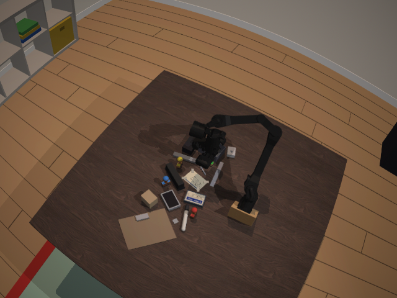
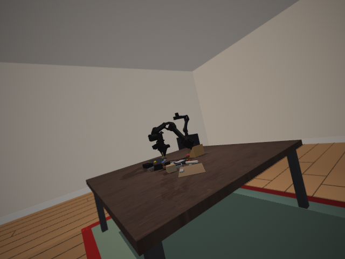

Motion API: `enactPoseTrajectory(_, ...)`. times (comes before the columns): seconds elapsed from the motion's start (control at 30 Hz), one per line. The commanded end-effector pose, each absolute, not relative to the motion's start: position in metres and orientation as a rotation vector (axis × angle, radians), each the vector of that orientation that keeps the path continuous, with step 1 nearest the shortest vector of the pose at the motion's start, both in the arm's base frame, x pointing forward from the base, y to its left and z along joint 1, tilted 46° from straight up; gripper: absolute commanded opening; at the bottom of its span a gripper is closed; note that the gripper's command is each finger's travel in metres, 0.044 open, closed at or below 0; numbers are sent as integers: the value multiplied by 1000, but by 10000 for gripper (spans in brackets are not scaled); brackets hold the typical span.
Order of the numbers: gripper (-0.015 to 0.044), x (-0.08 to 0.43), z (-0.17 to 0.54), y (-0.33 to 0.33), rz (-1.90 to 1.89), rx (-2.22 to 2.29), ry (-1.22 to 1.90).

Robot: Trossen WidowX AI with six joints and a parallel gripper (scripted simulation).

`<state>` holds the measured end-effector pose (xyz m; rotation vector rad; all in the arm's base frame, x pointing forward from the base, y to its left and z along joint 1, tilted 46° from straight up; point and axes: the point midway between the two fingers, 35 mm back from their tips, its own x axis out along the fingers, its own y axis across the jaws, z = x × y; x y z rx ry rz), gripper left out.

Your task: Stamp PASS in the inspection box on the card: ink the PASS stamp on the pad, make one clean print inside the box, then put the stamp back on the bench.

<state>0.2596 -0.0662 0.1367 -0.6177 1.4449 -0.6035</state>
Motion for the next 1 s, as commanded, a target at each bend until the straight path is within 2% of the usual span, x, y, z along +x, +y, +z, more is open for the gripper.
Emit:
enactPoseTrajectory(0.0, 0, 260, 139, -64, -604, -611, 1442)
enactPoseTrajectory(0.97, 0, 259, 149, -54, -604, -611, 1442)
